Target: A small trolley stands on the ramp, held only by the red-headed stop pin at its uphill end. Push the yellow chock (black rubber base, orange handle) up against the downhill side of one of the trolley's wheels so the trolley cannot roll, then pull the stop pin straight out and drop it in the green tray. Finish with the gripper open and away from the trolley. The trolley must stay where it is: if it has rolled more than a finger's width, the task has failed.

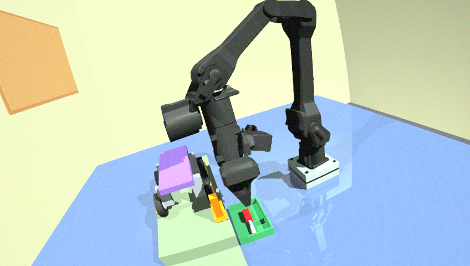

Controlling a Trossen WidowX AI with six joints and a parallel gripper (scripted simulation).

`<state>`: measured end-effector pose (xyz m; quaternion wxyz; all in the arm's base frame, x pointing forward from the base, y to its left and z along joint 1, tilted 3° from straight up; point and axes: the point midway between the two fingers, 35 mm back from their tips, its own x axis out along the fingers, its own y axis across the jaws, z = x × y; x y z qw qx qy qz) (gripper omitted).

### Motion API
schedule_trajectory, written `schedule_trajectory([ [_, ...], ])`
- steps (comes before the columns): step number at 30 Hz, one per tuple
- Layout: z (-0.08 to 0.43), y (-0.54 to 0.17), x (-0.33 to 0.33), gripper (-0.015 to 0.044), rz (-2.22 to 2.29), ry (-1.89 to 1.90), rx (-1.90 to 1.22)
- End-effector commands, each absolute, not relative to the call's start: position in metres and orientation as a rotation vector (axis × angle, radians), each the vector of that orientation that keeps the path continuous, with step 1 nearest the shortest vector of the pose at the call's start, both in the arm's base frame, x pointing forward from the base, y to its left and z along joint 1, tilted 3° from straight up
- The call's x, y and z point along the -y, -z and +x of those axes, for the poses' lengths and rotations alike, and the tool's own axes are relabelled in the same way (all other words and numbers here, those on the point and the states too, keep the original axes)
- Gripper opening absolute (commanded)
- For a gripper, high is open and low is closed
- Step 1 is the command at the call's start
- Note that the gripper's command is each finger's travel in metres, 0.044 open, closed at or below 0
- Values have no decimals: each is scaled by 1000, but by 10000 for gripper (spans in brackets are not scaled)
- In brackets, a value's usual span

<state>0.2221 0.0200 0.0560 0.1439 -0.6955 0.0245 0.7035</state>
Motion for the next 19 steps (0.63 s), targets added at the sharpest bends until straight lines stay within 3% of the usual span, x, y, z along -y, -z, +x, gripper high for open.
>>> schedule_trajectory([
  [1, 223, -69, -21, 440, -2007, -2026, -58],
  [19, 225, -100, -21, 440, -2011, -2026, -66],
])
